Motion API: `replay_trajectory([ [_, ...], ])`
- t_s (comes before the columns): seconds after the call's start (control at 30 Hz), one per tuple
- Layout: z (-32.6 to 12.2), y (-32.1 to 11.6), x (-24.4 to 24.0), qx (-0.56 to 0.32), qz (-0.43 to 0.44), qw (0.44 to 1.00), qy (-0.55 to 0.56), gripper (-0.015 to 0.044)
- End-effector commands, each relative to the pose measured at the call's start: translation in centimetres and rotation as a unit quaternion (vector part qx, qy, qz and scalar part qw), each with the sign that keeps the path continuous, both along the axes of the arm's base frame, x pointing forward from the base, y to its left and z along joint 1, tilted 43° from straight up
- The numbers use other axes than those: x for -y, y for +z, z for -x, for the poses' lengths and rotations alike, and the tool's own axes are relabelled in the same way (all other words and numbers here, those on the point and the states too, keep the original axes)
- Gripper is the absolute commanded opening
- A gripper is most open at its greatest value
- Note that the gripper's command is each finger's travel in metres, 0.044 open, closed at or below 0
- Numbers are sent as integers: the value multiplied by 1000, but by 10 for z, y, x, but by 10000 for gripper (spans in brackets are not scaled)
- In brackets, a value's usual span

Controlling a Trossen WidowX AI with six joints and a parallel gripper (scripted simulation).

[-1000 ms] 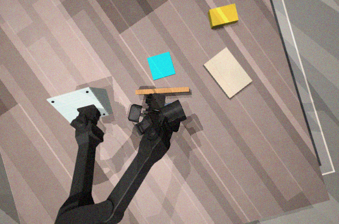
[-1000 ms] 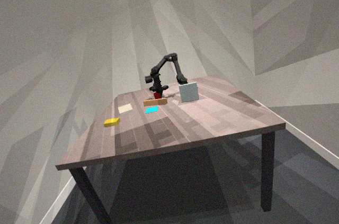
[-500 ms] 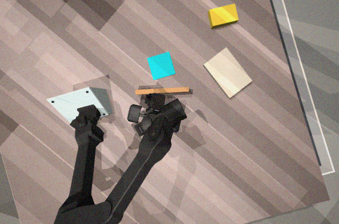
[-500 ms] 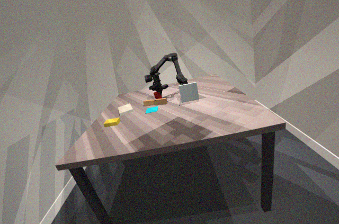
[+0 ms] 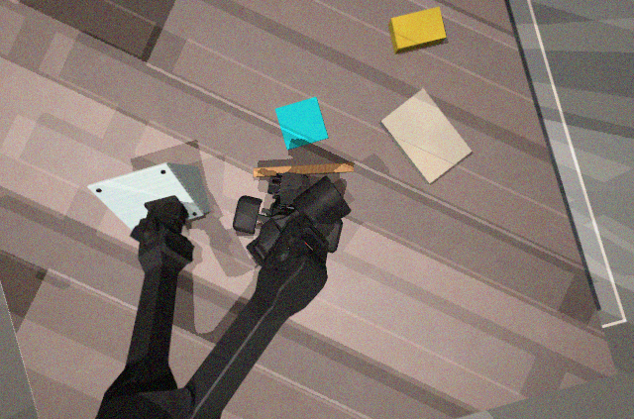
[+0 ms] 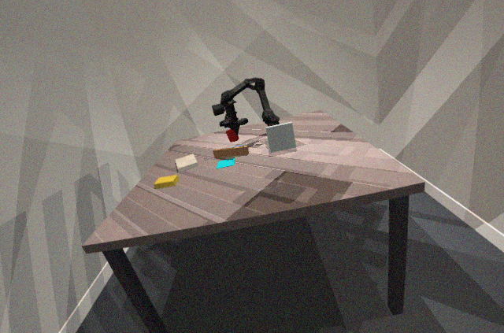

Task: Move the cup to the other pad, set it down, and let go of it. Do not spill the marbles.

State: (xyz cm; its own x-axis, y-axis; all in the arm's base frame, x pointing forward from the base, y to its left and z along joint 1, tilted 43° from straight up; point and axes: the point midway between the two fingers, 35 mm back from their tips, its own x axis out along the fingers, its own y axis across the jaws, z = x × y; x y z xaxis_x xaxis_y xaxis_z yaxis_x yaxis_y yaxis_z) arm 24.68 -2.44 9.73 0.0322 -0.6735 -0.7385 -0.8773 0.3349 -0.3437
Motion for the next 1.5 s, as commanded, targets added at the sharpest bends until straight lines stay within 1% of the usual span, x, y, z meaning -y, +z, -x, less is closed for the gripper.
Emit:
replay_trajectory([
  [0.0, 0, 8, -8, 2, -2, 1000, -1, 0],
  [0.13, 1, 14, -12, 2, -1, 1000, 0, 0],
  [0.77, 0, 11, -11, 1, 1, 1000, 1, 0],
  [1.47, -9, -18, -44, 2, -2, 1000, 0, 0],
])
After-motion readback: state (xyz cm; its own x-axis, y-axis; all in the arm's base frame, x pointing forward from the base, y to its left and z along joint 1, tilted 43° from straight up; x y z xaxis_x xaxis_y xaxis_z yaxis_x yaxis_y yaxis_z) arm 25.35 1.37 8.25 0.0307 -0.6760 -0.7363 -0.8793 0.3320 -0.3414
